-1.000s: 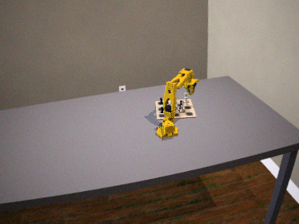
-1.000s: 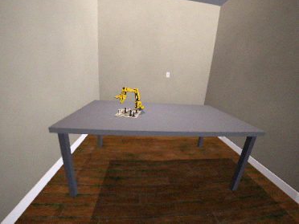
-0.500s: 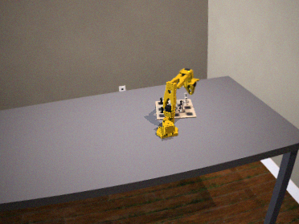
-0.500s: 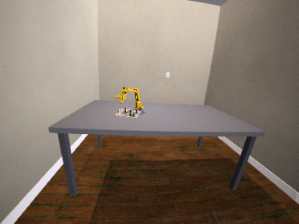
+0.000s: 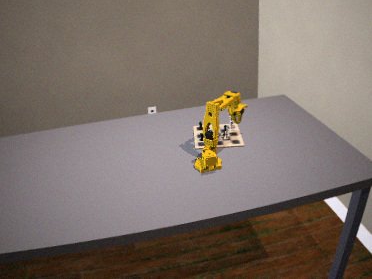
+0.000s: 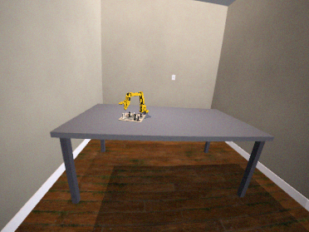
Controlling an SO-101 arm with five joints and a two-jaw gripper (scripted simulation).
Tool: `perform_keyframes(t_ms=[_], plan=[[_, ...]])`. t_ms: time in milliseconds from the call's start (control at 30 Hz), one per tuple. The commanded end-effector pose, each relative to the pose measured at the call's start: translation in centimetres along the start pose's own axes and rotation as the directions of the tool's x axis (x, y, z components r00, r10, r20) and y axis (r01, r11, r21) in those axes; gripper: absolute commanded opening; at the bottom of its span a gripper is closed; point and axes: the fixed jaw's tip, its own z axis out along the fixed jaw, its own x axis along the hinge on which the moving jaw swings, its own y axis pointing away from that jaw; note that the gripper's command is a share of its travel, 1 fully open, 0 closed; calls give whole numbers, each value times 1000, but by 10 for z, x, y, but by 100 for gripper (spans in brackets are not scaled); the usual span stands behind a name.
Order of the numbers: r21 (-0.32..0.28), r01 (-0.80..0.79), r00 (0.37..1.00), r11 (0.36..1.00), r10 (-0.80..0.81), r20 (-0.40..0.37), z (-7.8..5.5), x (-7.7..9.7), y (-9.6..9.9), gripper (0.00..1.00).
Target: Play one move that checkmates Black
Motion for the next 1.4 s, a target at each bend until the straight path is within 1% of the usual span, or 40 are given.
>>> perform_keyframes(t_ms=[0,67,267,433,733,967,1367], plan=[[2,-18,1000,1000,18,18,11,3,-2,0],[2,-18,1000,1000,18,18,11,3,-2,0],[2,-18,1000,1000,18,18,29,7,-2,0],[2,-18,1000,1000,18,18,37,9,-2,0],[2,-18,1000,1000,18,18,39,10,-2,0],[2,-17,1000,1000,17,17,45,17,-2,0],[2,-17,1000,1000,17,17,45,17,-2,0]])
